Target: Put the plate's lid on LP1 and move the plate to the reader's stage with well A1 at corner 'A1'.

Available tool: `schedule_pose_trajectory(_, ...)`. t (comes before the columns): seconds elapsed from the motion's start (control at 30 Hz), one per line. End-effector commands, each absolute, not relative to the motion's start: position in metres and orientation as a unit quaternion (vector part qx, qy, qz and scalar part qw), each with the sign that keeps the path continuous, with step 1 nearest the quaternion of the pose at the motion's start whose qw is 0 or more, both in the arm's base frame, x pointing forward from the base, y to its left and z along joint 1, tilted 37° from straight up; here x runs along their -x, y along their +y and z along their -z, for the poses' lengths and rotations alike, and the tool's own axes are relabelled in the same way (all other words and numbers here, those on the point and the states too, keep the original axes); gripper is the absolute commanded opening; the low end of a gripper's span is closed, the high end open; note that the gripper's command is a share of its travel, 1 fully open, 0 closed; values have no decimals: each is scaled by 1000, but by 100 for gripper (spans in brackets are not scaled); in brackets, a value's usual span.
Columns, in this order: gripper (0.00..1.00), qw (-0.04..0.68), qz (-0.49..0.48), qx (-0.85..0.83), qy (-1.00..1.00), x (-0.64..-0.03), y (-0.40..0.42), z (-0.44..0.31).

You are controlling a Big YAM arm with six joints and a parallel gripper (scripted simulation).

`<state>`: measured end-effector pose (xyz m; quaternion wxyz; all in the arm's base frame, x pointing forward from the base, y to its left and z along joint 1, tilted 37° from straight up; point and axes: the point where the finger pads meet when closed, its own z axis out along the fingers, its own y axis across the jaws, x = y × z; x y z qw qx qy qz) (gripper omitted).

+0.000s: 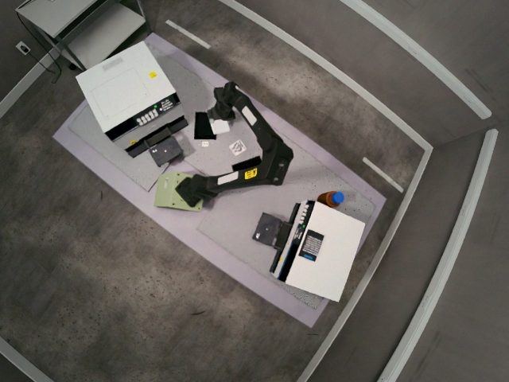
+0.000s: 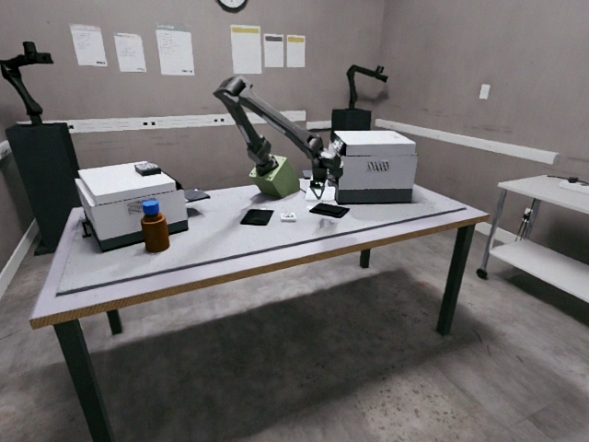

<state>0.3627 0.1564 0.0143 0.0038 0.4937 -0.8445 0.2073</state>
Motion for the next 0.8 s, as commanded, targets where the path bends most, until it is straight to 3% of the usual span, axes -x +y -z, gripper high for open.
schedule_pose_trajectory(0.0,86,-7,-204,-516,-832,-362,174,-23)
schedule_pose_trajectory(0.5,86,-22,-195,-552,-810,-336,195,-24)
schedule_pose_trajectory(0.77,86,10,-190,-567,-801,-314,206,-15)
